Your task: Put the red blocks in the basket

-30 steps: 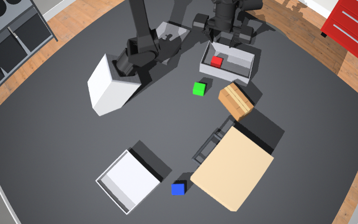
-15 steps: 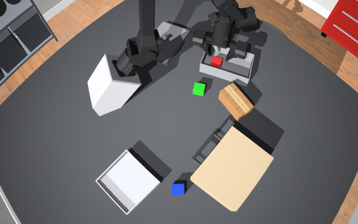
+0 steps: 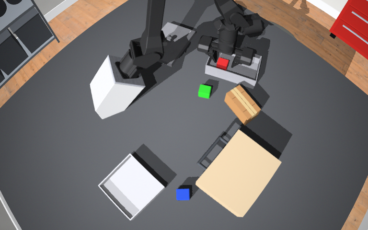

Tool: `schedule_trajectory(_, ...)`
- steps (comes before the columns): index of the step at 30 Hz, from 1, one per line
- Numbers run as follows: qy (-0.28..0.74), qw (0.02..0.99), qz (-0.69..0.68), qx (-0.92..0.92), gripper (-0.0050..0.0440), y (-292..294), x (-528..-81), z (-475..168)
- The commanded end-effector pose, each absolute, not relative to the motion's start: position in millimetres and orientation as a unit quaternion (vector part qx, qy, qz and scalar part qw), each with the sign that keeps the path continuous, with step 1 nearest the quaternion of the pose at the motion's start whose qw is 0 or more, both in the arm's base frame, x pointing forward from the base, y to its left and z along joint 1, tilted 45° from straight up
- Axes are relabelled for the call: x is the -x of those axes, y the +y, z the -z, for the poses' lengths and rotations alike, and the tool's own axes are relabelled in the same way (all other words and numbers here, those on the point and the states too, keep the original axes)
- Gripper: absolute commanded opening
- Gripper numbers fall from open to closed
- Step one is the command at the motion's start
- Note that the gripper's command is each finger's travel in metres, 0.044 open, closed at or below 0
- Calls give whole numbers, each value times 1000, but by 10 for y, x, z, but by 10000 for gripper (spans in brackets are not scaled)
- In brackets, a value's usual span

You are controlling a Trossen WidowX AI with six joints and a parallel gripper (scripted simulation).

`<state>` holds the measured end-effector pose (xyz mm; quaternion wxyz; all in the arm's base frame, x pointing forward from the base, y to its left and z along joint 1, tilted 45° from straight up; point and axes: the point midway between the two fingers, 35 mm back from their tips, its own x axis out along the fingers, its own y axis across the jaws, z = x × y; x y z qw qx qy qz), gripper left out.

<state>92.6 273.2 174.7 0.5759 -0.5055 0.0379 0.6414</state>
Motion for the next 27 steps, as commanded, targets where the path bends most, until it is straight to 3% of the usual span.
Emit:
schedule_trajectory(1,45,574,-642,507,286,2747,-930,-1674)
schedule_trajectory(6,45,574,-642,507,286,2747,-930,-1674)
schedule_trajectory(7,45,574,-642,507,0,2747,-930,-1674)
schedule_trajectory(27,45,574,-642,507,0,2637,-902,-1787)
